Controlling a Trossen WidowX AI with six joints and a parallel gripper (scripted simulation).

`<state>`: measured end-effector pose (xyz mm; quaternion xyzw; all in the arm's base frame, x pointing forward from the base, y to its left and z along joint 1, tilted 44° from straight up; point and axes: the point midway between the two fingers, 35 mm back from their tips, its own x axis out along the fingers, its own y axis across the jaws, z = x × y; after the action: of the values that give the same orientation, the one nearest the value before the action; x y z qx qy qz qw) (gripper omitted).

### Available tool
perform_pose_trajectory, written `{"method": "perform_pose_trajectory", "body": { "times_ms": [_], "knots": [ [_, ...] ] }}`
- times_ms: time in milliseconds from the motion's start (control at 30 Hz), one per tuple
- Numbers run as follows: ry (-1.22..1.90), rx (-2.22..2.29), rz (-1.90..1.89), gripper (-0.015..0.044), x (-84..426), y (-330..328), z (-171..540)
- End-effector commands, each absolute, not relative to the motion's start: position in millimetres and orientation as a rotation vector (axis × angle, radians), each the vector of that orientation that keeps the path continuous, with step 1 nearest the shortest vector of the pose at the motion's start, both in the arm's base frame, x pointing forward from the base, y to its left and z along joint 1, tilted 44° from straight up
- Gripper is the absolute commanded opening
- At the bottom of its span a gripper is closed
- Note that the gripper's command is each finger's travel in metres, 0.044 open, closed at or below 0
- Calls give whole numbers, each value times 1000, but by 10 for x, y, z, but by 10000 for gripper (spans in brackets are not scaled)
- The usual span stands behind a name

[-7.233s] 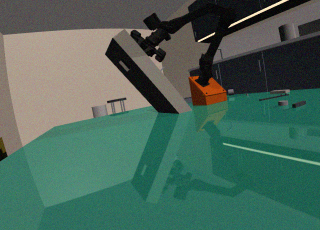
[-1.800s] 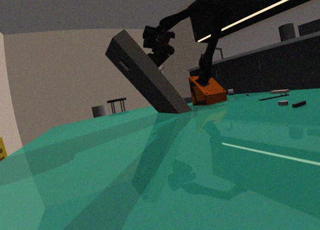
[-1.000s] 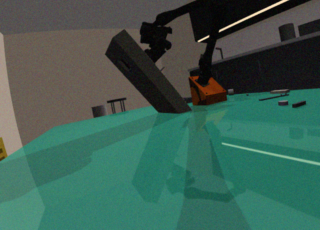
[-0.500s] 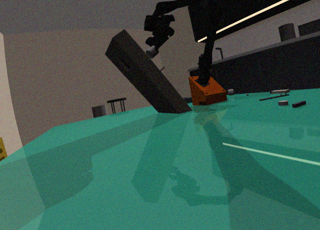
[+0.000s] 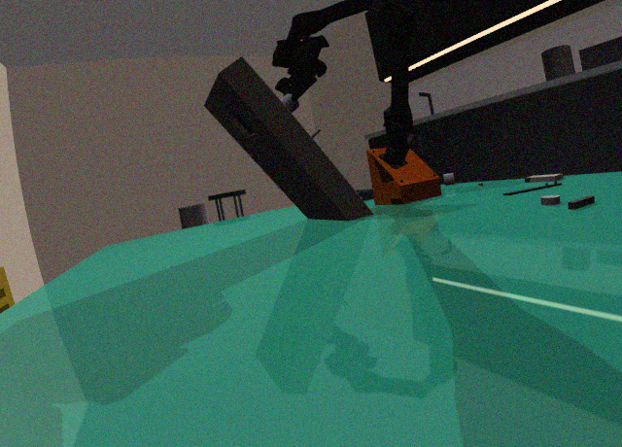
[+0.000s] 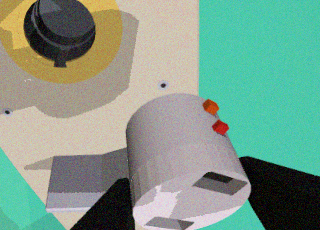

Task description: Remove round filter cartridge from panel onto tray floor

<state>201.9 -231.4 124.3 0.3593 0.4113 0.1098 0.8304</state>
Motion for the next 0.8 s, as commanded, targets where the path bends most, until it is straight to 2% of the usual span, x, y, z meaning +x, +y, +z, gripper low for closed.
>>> {"method": "perform_pose_trajectory", "body": {
  "times_ms": [0, 233, 767],
  "knots": [
    [872, 753, 229, 0, 2004, -2476, 1051],
    [902, 796, 187, 0, 1938, -2519, 947],
    [1133, 1177, -412, 0, 1015, -3003, 45]
  ]
}}
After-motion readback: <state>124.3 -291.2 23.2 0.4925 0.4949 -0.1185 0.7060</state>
